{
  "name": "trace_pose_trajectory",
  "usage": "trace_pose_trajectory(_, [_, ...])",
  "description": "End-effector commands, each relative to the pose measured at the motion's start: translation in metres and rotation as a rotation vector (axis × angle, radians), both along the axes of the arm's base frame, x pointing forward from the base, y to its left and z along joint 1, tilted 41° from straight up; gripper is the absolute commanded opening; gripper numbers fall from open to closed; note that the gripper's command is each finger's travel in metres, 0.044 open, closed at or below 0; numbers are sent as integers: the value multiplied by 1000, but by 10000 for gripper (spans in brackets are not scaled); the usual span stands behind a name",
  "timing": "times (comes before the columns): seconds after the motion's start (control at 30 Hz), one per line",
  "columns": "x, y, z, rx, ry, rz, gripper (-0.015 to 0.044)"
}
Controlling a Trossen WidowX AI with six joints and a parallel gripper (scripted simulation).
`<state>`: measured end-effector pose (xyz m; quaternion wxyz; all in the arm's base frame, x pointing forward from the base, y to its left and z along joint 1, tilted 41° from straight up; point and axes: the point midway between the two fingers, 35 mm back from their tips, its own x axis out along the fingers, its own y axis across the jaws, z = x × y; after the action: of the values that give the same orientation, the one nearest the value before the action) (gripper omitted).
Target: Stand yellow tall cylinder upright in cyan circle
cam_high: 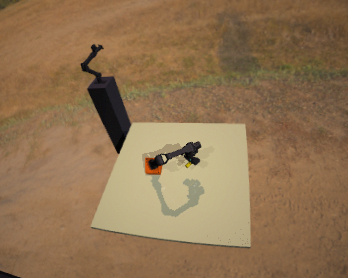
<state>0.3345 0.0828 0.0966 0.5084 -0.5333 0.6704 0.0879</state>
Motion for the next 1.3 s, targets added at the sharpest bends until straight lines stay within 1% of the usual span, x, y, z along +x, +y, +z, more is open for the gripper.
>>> trace_pose_trajectory(0.0, [2, 10, -7, 3, 14, 12, 105])
trace_pose_trajectory(0.6, [2, 56, -43, -13, 89, 103, 105])
trace_pose_trajectory(1.27, [-8, 103, -86, -38, 168, 198, 105])
